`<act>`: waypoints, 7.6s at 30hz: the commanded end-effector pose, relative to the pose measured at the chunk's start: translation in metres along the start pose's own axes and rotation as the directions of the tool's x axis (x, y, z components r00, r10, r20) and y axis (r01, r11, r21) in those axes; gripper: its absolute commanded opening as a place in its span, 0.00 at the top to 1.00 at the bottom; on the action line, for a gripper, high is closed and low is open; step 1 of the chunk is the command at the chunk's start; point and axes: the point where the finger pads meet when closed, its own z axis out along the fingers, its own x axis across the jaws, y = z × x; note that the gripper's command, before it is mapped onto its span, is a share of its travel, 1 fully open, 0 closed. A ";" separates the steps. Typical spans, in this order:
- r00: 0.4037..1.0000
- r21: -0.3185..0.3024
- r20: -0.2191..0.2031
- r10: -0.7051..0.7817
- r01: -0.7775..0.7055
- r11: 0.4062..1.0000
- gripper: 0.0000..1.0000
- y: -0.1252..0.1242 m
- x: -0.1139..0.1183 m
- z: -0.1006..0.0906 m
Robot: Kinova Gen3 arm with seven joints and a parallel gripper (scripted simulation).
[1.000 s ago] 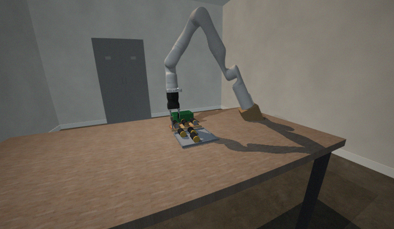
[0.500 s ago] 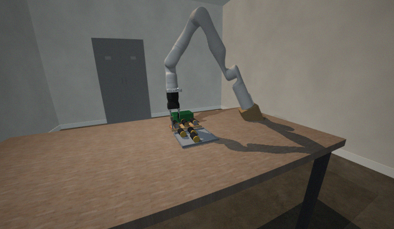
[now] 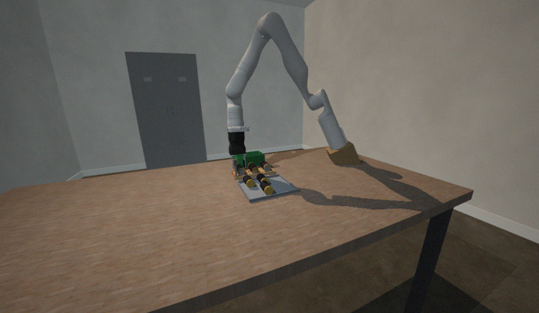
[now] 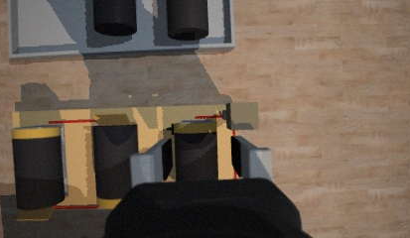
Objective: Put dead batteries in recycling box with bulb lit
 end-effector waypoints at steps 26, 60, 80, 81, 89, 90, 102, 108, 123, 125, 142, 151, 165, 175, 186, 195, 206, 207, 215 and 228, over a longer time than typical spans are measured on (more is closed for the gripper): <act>1.000 -0.015 0.014 0.010 -0.009 1.000 0.43 0.009 -0.004 0.020; 1.000 -0.015 0.014 0.010 -0.009 1.000 0.43 0.009 -0.004 0.016; 1.000 -0.015 0.014 0.010 -0.009 1.000 0.43 0.008 -0.003 -0.025; 1.000 -0.015 0.014 0.010 -0.009 1.000 0.43 0.008 -0.003 -0.026; 1.000 -0.015 0.014 0.010 -0.009 1.000 0.43 0.008 -0.003 -0.046; 1.000 -0.015 0.014 0.010 -0.009 1.000 0.43 0.008 -0.003 -0.051; 1.000 -0.015 0.014 0.010 -0.009 1.000 0.43 0.007 -0.002 -0.101; 1.000 -0.015 0.014 0.010 -0.009 1.000 0.43 0.007 -0.002 -0.102; 1.000 -0.015 0.014 -0.004 0.004 1.000 0.43 0.007 -0.002 -0.102; 1.000 -0.015 0.014 -0.004 0.004 1.000 0.43 0.007 -0.002 -0.102; 1.000 -0.015 0.014 -0.004 0.004 1.000 0.43 -0.002 -0.007 -0.102; 1.000 -0.015 0.014 -0.004 0.004 1.000 0.43 -0.033 -0.024 -0.102; 1.000 -0.015 0.014 -0.004 0.004 1.000 0.43 -0.113 -0.065 -0.101; 1.000 -0.015 0.014 -0.004 0.004 1.000 0.43 -0.178 -0.099 -0.101; 1.000 -0.015 0.014 -0.004 0.004 1.000 0.43 -0.224 -0.124 -0.100; 1.000 -0.015 0.014 -0.004 0.004 1.000 0.43 -0.227 -0.125 -0.100; 1.000 -0.015 0.014 -0.003 0.003 1.000 0.43 -0.227 -0.125 -0.100; 1.000 -0.015 0.014 -0.003 0.003 1.000 0.43 -0.227 -0.125 -0.100; 1.000 -0.015 0.014 -0.002 0.003 1.000 0.43 -0.227 -0.125 -0.100; 1.000 -0.015 0.014 -0.002 0.003 1.000 0.43 -0.227 -0.126 -0.074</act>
